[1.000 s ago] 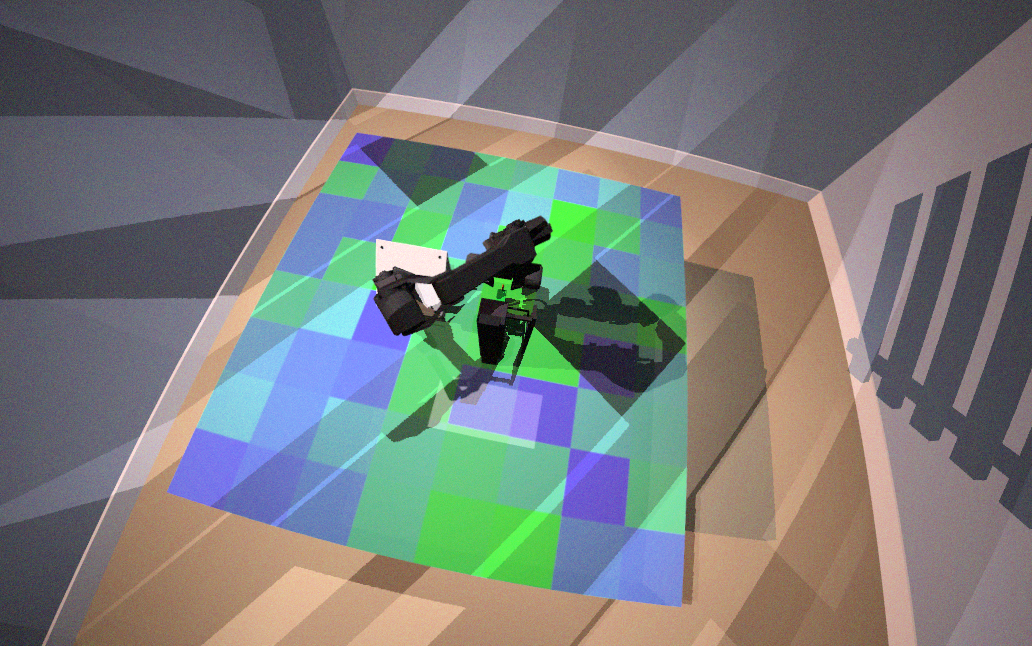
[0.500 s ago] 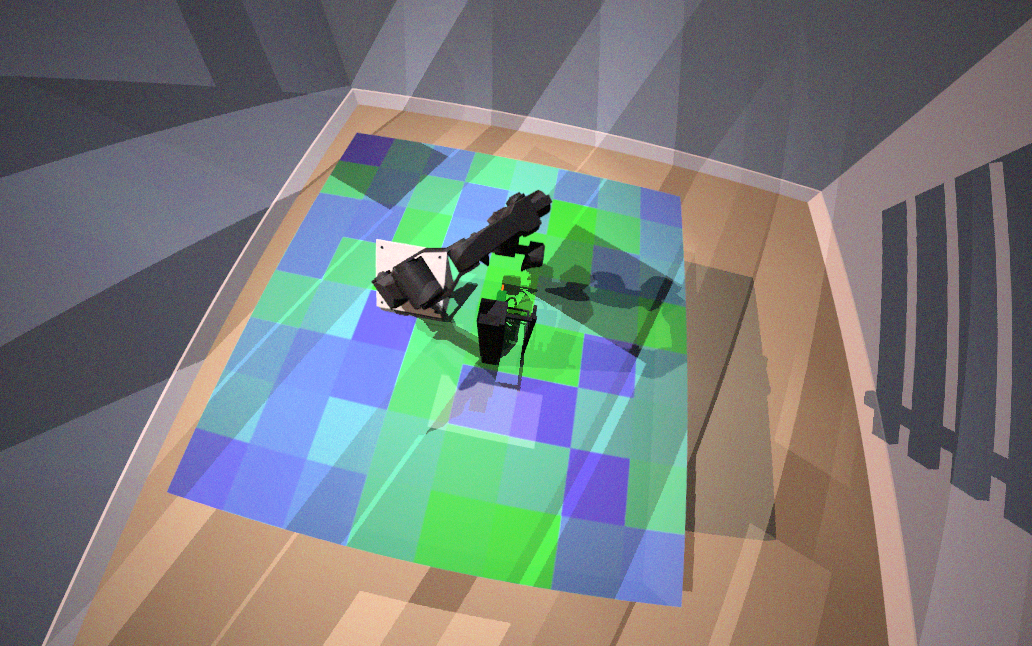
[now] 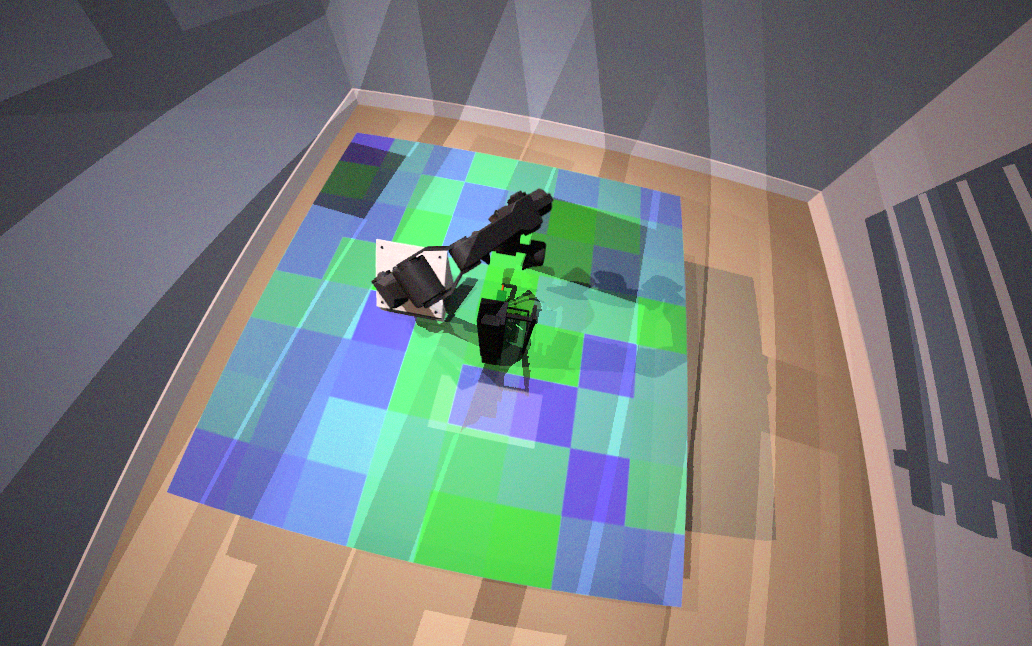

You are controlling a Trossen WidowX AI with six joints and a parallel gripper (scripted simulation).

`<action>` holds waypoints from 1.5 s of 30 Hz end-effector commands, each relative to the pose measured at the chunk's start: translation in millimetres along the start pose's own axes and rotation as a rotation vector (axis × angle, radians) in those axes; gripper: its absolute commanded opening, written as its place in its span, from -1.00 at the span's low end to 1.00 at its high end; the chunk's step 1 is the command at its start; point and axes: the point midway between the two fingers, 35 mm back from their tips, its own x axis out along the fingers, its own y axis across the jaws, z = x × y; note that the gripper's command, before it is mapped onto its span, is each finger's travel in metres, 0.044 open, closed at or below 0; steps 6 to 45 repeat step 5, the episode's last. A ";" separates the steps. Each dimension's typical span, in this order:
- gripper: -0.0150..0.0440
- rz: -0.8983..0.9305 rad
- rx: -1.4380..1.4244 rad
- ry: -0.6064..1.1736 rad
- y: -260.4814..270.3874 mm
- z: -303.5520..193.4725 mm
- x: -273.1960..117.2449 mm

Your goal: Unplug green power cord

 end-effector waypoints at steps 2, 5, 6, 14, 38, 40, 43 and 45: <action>1.00 0.005 0.004 -0.002 0.6 0.4 -0.1; 1.00 0.005 0.004 -0.002 0.6 0.4 -0.1; 1.00 0.005 0.004 -0.002 0.6 0.4 -0.1; 1.00 0.005 0.004 -0.002 0.6 0.4 -0.1; 1.00 0.005 0.004 -0.002 0.6 0.4 -0.1; 1.00 0.005 0.004 -0.002 0.6 0.4 -0.1; 1.00 0.005 0.004 -0.002 0.6 0.4 -0.1; 1.00 0.005 0.004 -0.002 0.6 0.4 -0.1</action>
